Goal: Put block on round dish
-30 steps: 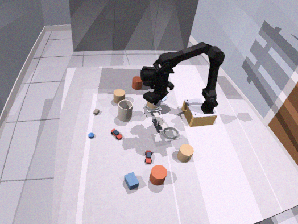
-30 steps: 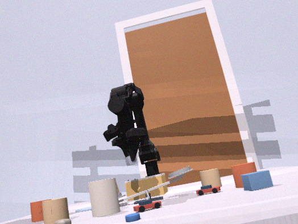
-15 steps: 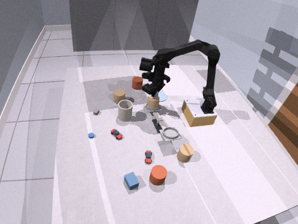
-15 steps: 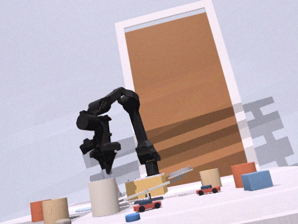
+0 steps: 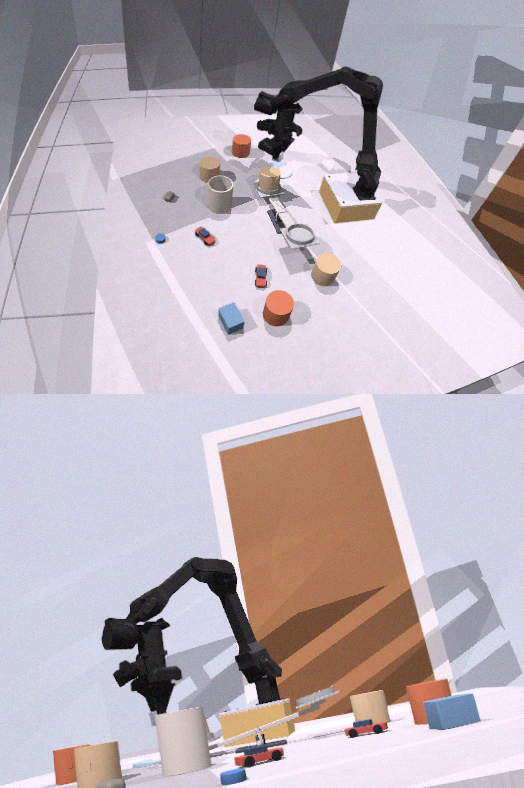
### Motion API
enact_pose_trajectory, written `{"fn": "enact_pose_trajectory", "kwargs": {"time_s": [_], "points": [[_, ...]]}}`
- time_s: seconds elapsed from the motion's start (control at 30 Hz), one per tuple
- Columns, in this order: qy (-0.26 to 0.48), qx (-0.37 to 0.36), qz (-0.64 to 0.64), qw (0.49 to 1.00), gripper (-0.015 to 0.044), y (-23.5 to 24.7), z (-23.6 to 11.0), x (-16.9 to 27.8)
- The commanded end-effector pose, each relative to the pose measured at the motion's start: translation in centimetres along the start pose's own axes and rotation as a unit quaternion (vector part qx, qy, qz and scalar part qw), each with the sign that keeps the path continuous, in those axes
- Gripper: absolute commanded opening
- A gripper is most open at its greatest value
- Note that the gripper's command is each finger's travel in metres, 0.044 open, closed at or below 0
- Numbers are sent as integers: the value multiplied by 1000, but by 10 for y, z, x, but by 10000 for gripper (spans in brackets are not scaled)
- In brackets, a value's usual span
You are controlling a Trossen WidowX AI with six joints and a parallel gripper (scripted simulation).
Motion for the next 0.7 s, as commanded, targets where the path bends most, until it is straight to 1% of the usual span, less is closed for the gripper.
{"fn": "enact_pose_trajectory", "kwargs": {"time_s": [0.0,0.13,0.3,0.53,0.67], "points": [[6,-3,-7,1000,0,-26,11,1],[6,-3,-11,1000,0,-48,17,3],[6,-3,-12,1000,0,-49,24,3],[6,-3,-12,1000,0,-49,58,4],[6,-3,-12,1000,0,-49,59,4]]}}
Point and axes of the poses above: the point midway between the two fingers, 35 mm back from their tips, its own z axis out along the fingers, its own y axis across the jaws, x = y × z, the point moved 9 cm from there along -z, back along the fingers, and after that the axes turned 10 degrees about -z, right-handed, at the moved point
